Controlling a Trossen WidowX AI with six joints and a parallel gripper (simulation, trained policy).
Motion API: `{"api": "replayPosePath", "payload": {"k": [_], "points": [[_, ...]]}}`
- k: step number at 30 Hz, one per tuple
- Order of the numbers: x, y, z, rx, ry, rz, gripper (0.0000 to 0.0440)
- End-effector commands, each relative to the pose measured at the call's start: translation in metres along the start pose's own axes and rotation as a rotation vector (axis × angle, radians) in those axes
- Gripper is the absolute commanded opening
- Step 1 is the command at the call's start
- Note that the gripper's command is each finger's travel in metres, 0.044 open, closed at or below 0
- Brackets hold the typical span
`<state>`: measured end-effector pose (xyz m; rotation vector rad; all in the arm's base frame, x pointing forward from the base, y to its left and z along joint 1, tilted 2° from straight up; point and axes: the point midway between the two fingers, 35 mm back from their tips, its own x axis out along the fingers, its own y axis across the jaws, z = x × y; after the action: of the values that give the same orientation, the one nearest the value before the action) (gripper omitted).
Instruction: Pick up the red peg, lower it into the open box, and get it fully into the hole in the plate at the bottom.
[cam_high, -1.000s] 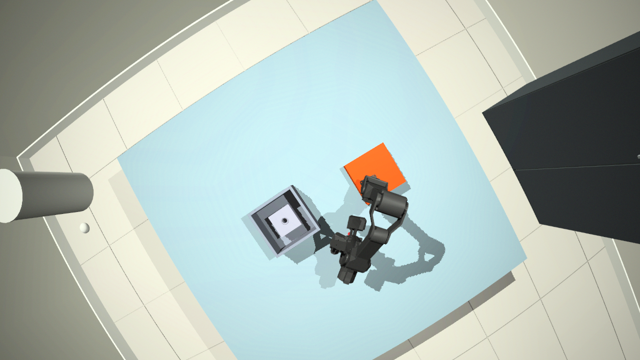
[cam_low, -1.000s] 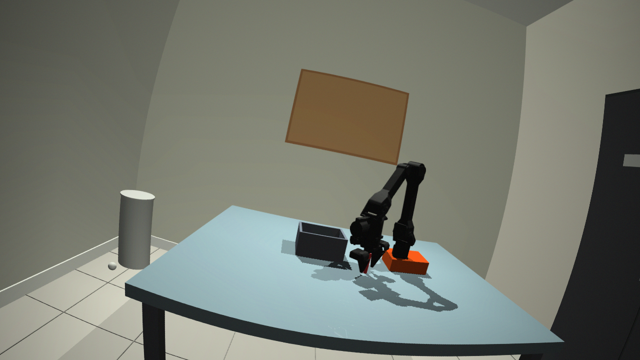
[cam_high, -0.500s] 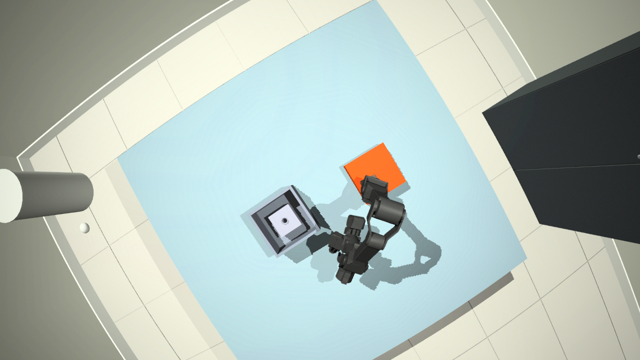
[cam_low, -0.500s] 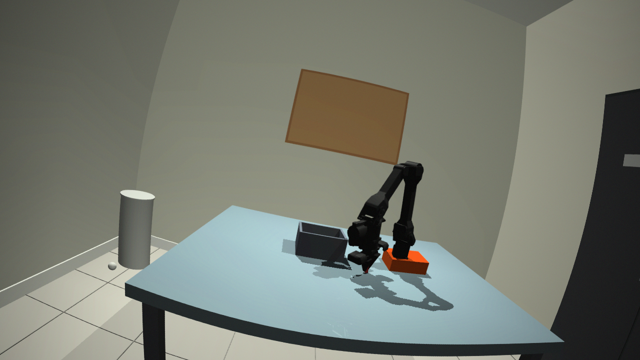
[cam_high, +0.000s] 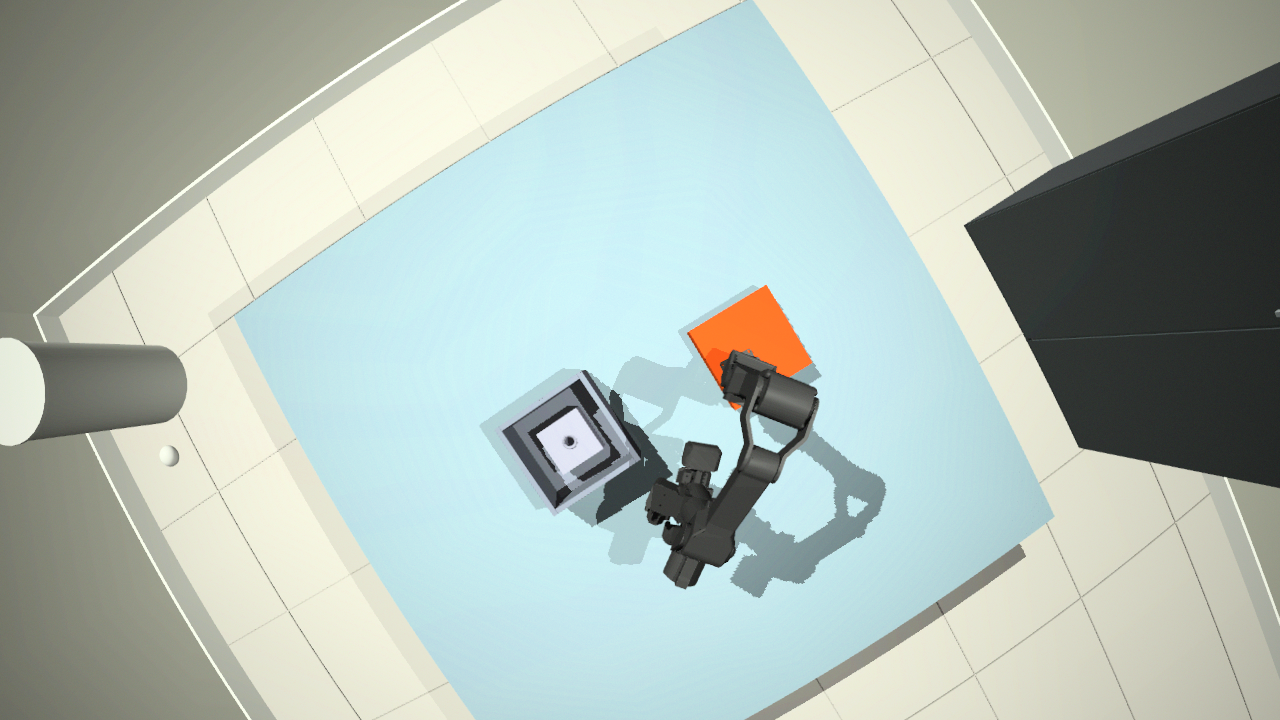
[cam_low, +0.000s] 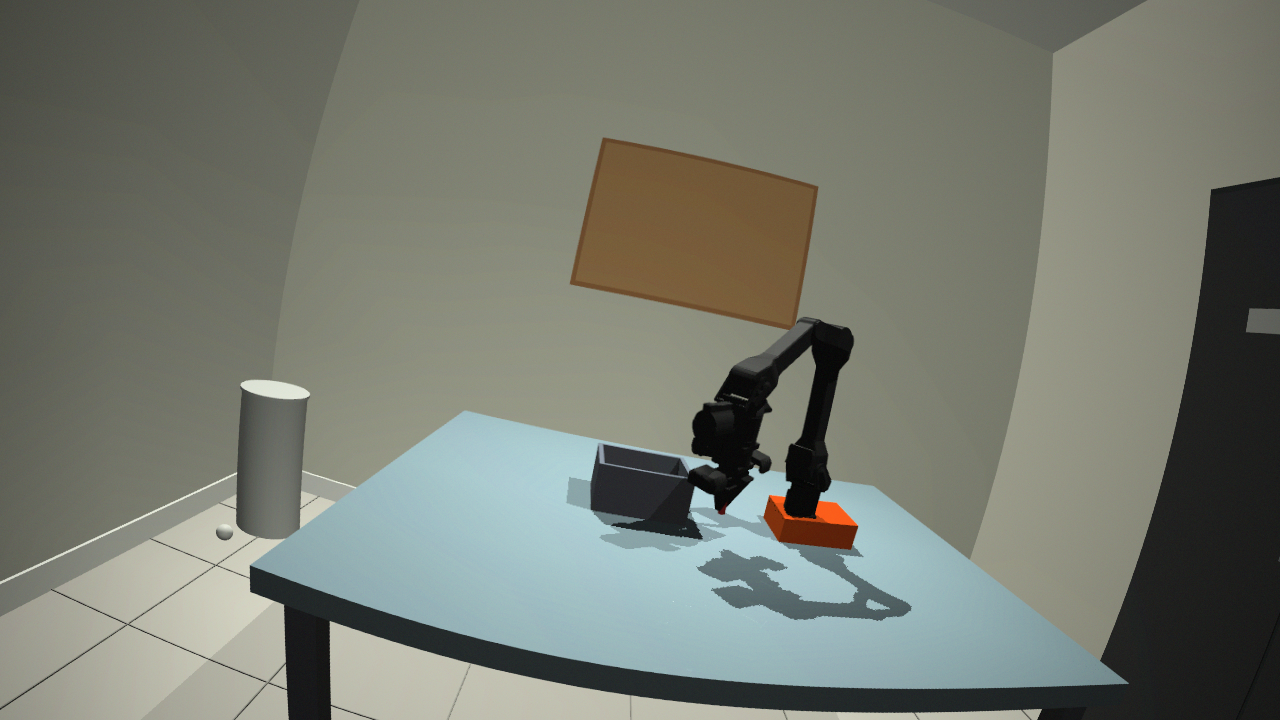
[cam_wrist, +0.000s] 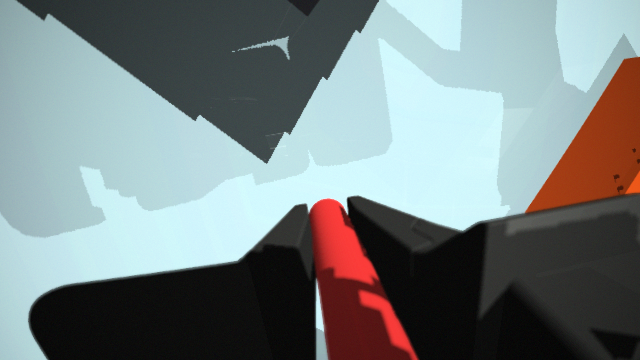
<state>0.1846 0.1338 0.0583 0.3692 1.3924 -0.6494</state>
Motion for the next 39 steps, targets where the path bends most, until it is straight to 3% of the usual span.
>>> {"api": "replayPosePath", "payload": {"k": [1,7,19,39], "points": [[-0.021,0.003,0.014,0.021,-0.033,0.027,0.0000],[-0.042,0.003,0.037,0.088,-0.072,0.047,0.0000],[-0.053,0.000,0.095,0.249,-0.139,0.065,0.0000],[-0.023,-0.018,0.190,0.347,-0.178,0.060,0.0000]]}}
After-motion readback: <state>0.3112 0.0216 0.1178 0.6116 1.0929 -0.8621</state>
